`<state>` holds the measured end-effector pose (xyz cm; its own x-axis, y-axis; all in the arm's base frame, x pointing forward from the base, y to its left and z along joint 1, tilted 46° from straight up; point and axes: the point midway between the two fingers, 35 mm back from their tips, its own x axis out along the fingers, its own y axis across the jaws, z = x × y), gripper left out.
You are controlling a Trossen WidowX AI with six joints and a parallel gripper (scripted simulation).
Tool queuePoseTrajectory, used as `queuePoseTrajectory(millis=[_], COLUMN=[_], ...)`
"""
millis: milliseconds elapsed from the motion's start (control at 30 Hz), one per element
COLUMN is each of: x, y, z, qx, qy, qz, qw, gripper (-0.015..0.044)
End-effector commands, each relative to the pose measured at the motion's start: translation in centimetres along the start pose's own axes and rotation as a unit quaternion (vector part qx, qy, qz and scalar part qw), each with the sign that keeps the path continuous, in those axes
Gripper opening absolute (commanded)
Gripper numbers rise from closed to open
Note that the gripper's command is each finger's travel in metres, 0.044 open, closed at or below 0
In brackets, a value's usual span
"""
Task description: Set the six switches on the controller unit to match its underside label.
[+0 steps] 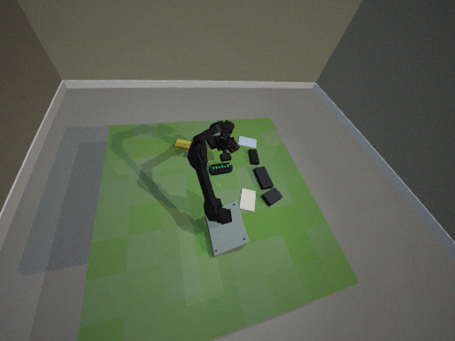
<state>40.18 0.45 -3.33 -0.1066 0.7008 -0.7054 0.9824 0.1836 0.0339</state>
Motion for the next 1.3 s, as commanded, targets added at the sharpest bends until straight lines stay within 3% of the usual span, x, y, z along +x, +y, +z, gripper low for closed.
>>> queuePoseTrajectory(millis=[0,233,467,1267], x=[0.8,4.7,5.1,7.5], y=[0.4,1.4,1.4,1.6], z=[-0.7,-4.7,-5.1,-5.0], qx=[0.000,-0.001,-0.001,-0.001], qy=[0.001,0.001,0.000,0.001], qz=[-0.022,-0.135,-0.145,-0.145], qw=[1.000,0.991,0.989,0.989], gripper=[0.0361,0.0177,0.0000,0.0000])
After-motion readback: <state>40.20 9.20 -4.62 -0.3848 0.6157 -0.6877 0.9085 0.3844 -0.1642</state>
